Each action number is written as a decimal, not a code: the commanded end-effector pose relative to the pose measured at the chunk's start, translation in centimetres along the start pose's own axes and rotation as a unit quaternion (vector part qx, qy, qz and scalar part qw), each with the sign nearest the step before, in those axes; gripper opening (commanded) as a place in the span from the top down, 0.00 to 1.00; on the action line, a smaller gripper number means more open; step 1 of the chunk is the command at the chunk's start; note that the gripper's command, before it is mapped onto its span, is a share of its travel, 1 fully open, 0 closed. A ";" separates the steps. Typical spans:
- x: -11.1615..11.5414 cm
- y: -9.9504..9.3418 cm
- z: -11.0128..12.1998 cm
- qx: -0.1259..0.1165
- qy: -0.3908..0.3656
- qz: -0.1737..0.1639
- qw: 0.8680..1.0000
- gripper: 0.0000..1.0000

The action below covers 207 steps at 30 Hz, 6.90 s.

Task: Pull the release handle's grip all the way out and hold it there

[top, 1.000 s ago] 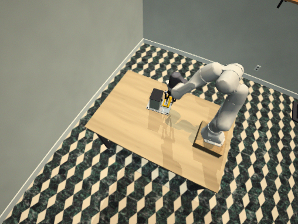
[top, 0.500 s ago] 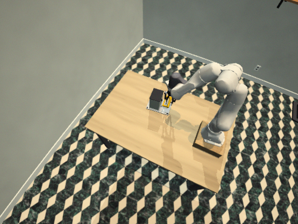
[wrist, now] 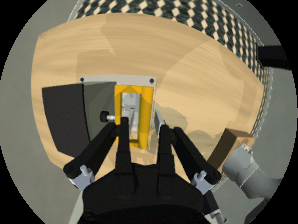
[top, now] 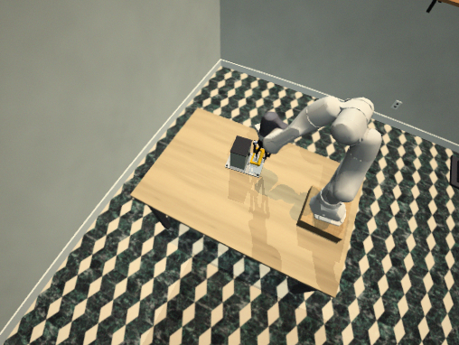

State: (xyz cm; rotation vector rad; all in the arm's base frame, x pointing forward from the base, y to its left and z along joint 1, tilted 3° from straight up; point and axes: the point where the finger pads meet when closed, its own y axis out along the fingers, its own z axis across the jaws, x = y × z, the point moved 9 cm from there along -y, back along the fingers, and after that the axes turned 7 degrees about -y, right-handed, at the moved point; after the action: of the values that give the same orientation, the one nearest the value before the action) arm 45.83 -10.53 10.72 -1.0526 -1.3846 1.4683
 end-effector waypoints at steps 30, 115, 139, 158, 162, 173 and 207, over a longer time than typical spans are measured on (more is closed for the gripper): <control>0.0 0.1 0.1 0.000 -0.001 0.000 1.000 1.00; 0.4 0.1 3.4 0.000 -0.001 0.000 1.000 1.00; 0.7 0.1 5.8 0.000 -0.001 0.000 1.000 1.00; 0.7 0.1 5.8 0.000 -0.001 0.000 1.000 1.00; 0.7 0.1 5.8 0.000 -0.001 0.000 1.000 1.00; 0.7 0.1 5.8 0.000 -0.001 0.000 1.000 1.00; 0.8 0.1 6.7 0.000 -0.001 0.000 1.000 1.00</control>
State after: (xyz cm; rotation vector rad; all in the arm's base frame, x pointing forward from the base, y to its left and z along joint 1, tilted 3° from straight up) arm 39.97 -11.54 10.96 -1.0674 -1.4000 1.4690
